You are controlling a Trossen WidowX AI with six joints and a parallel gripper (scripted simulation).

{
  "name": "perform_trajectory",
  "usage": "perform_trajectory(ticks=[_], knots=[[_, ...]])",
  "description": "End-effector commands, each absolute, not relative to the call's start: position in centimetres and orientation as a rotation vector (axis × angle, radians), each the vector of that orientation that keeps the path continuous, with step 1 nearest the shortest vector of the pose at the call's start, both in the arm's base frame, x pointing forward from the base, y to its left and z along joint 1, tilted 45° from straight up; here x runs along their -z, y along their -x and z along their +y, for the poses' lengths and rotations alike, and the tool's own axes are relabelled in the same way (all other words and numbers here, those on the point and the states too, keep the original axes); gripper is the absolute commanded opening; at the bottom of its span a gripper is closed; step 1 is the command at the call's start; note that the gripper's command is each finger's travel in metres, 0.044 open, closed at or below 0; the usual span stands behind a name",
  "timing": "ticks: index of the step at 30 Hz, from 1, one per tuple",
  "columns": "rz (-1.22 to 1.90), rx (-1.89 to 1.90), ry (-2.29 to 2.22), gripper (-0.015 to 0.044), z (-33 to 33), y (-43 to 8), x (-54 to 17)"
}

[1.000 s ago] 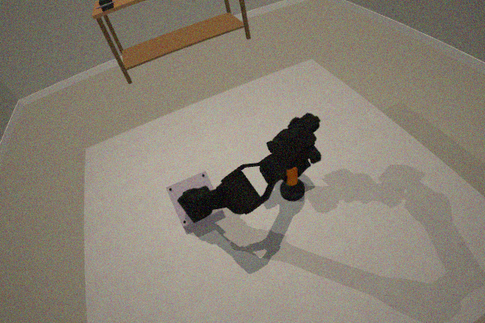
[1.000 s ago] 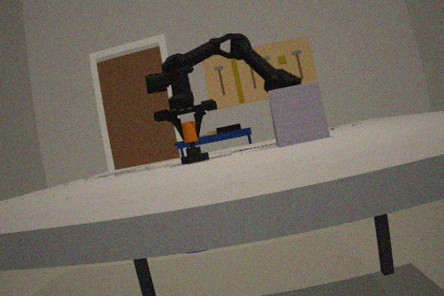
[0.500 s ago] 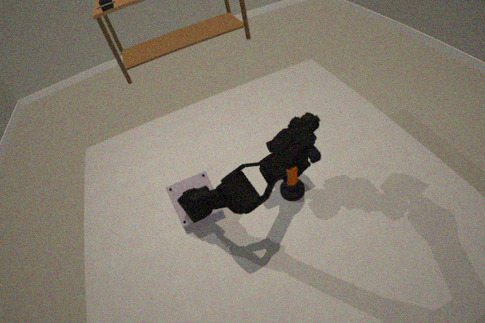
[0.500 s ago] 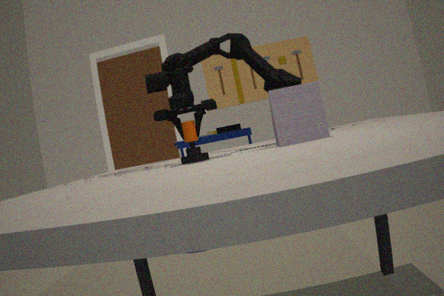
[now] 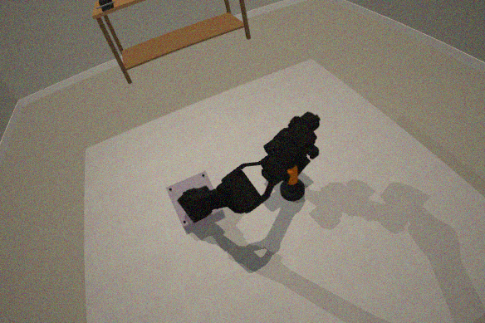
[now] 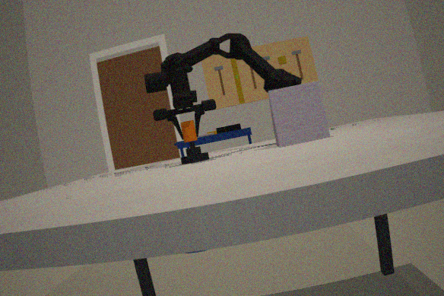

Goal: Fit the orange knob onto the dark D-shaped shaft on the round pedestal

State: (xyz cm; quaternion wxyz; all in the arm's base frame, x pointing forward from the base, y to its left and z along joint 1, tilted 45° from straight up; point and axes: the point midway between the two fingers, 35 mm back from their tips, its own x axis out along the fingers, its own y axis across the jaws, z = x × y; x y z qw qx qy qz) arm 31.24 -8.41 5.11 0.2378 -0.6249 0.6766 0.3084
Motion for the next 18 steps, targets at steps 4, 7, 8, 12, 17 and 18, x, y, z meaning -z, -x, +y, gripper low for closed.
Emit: perform_trajectory(ticks=[4, 7, 8, 12, 17, 18], knots=[[1.852, -0.853, 1.721, 0.0, -8.54, -31.05, -5.15], [1.852, -0.853, 1.721, 0.0, -8.67, -31.06, -5.04], [1.852, -0.853, 1.721, 0.0, -8.69, -31.07, -5.03], [1.852, -0.853, 1.721, 0.0, -8.67, -31.09, -5.02], [1.852, -0.853, 1.721, 0.0, -8.59, -31.1, -5.1], [1.852, -0.853, 1.721, 0.0, -8.52, -31.11, -5.17]])
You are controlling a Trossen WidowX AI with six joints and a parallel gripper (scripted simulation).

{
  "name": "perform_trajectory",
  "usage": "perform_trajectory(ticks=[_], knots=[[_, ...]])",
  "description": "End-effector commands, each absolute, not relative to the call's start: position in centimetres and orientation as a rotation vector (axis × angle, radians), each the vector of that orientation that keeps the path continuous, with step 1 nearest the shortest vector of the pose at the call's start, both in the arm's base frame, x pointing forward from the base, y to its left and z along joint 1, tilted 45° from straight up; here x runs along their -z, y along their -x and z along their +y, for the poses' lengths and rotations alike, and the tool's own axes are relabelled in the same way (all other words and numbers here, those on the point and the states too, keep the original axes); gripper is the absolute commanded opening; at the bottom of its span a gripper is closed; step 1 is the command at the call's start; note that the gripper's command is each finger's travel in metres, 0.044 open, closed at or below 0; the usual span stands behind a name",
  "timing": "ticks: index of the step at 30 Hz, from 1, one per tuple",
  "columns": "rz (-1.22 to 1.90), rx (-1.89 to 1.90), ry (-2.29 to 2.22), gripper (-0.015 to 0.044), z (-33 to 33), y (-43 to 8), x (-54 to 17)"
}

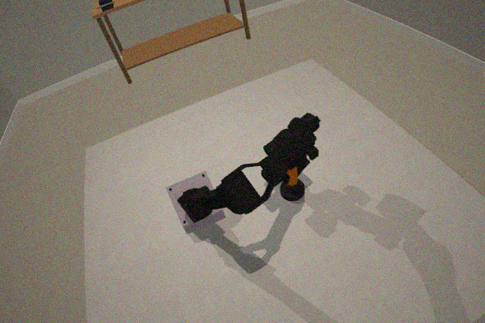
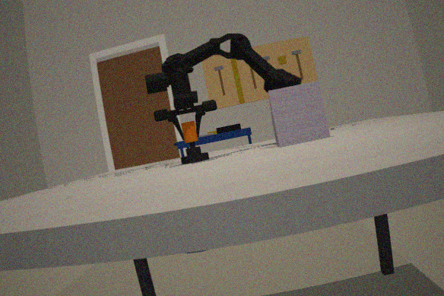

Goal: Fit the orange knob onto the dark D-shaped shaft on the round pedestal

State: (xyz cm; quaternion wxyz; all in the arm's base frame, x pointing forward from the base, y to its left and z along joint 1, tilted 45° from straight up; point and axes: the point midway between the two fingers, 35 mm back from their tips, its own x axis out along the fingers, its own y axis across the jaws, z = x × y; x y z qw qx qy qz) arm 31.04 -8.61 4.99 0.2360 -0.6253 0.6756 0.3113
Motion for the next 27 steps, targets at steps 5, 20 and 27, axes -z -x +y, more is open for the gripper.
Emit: perform_trajectory(ticks=[5, 20, 27], knots=[[1.851, -0.862, 1.727, 0.0, -8.34, -31.21, -5.36], [1.817, -1.08, 1.844, 0.0, -8.44, -31.23, -5.14], [1.817, -1.08, 1.844, 0.0, -8.54, -31.07, -5.17]])
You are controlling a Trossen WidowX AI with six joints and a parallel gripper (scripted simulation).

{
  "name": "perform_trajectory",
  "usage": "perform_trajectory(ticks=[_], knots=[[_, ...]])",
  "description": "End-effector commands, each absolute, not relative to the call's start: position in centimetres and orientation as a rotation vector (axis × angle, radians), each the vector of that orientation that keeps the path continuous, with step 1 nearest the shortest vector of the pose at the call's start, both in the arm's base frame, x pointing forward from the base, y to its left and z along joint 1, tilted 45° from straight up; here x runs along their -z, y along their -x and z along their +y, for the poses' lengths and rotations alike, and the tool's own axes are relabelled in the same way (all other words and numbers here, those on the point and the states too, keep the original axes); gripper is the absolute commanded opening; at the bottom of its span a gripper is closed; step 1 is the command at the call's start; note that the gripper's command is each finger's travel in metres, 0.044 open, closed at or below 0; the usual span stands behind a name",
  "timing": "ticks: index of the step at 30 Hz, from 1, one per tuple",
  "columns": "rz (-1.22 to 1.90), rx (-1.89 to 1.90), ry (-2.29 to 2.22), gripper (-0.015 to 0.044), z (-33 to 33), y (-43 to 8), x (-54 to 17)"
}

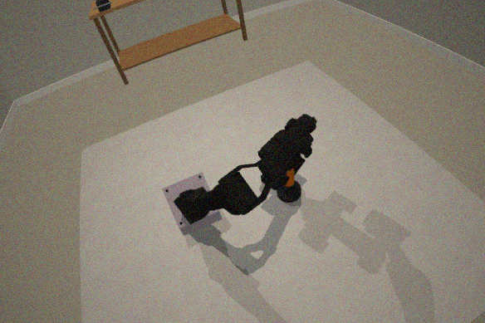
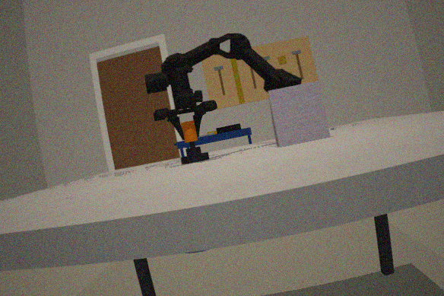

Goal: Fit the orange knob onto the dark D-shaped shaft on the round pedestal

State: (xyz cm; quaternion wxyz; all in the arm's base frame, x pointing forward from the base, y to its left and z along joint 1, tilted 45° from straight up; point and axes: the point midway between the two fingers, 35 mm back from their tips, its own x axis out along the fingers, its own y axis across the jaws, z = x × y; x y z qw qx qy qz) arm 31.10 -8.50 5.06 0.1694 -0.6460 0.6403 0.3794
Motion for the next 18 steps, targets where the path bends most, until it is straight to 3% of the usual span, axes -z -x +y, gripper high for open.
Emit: perform_trajectory(ticks=[1, 18], knots=[[1.817, -1.08, 1.844, 0.0, -8.61, -31.06, -5.12], [1.811, -1.108, 1.858, 0.0, -8.31, -31.23, -5.33]])
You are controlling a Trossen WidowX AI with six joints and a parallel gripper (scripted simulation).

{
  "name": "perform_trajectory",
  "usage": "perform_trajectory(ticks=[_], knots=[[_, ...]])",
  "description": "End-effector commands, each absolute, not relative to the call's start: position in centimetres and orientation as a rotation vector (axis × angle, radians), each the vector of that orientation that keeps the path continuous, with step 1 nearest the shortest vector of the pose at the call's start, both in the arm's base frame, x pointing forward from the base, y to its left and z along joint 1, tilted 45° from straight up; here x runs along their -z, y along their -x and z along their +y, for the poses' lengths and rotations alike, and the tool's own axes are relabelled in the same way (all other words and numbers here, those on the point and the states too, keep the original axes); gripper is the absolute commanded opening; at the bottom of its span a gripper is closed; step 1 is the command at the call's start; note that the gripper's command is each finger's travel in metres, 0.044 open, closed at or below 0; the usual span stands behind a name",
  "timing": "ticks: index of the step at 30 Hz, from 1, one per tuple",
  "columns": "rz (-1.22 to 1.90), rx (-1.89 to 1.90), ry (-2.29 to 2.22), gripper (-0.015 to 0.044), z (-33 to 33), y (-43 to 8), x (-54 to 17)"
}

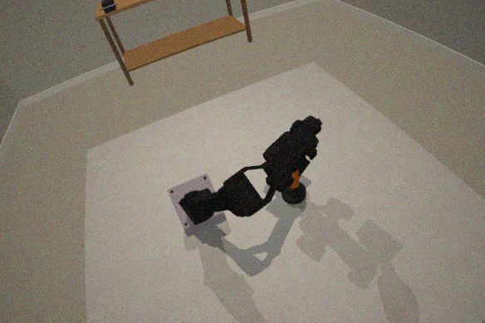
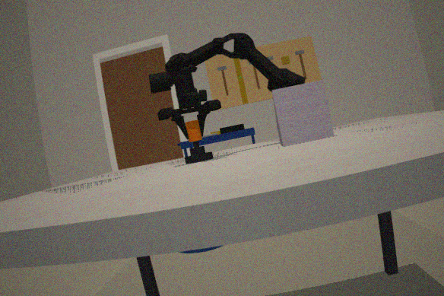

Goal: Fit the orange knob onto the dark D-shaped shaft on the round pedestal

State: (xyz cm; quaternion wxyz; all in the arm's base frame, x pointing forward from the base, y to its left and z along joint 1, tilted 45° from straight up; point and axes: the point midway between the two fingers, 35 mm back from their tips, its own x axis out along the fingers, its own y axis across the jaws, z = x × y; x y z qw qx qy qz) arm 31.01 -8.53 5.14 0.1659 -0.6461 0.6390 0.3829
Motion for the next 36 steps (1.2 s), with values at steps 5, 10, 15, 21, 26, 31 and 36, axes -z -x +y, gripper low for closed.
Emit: perform_trajectory(ticks=[5, 10, 15, 21, 26, 31, 36], knots=[[1.765, -1.302, 1.953, 0.0, -8.26, -31.38, -5.24], [1.761, -1.314, 1.959, 0.0, -8.34, -31.37, -5.17], [1.761, -1.314, 1.959, 0.0, -8.45, -31.25, -5.12], [1.762, -1.314, 1.959, 0.0, -8.53, -31.09, -5.16], [1.762, -1.314, 1.959, 0.0, -8.74, -31.1, -4.98], [1.762, -1.314, 1.959, 0.0, -8.68, -31.11, -5.03], [1.761, -1.314, 1.959, 0.0, -8.37, -31.22, -5.31]])
